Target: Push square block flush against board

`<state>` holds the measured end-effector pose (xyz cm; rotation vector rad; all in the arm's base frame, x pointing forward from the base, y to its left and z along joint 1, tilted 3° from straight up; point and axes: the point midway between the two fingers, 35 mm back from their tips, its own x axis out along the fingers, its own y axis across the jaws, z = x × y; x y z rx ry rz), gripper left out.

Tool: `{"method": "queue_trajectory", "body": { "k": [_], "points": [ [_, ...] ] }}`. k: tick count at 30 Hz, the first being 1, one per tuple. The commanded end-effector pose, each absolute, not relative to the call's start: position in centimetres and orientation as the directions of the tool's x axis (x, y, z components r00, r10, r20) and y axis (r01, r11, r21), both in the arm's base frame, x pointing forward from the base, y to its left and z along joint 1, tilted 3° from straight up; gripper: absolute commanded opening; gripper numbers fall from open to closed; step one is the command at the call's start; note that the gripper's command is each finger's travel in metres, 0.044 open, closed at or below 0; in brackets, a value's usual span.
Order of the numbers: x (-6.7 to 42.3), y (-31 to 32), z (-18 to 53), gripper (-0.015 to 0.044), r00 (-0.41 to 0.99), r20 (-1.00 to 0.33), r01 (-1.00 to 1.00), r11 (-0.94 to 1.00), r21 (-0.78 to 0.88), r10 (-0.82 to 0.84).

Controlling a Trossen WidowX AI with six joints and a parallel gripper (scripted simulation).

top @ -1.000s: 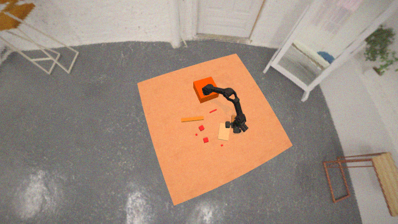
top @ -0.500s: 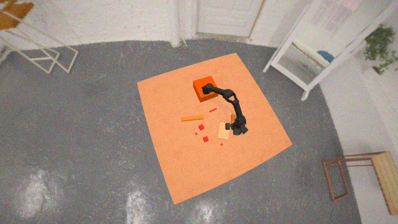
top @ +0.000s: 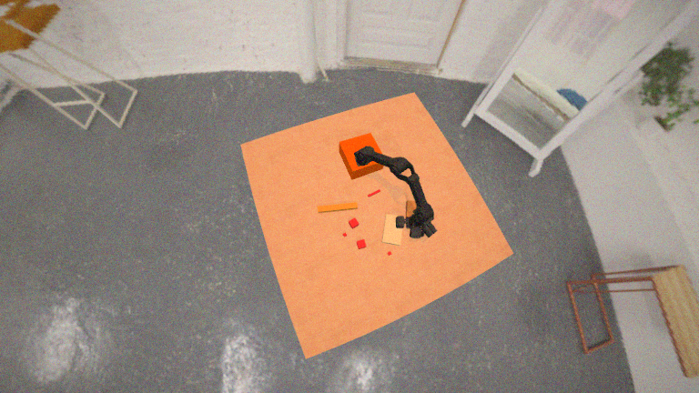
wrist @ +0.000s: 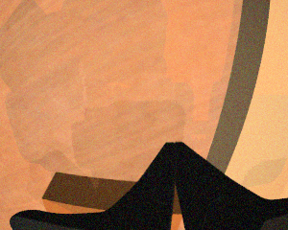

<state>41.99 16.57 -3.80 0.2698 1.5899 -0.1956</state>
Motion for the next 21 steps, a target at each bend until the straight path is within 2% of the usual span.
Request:
{"method": "queue_trajectory", "body": {
  "k": [1,7,21],
  "points": [
    [42.6,16.7,-0.9,0.0000,0.009,-0.998,0.285,0.956,0.066,0.067],
    [42.6,16.9,-0.9,0.0000,0.009,-0.998,0.263,0.963,0.067,0.067],
    [41.1,21.6,-0.6,0.0000,0.008,-0.997,-0.211,0.975,0.067,0.071]
  ]
}}
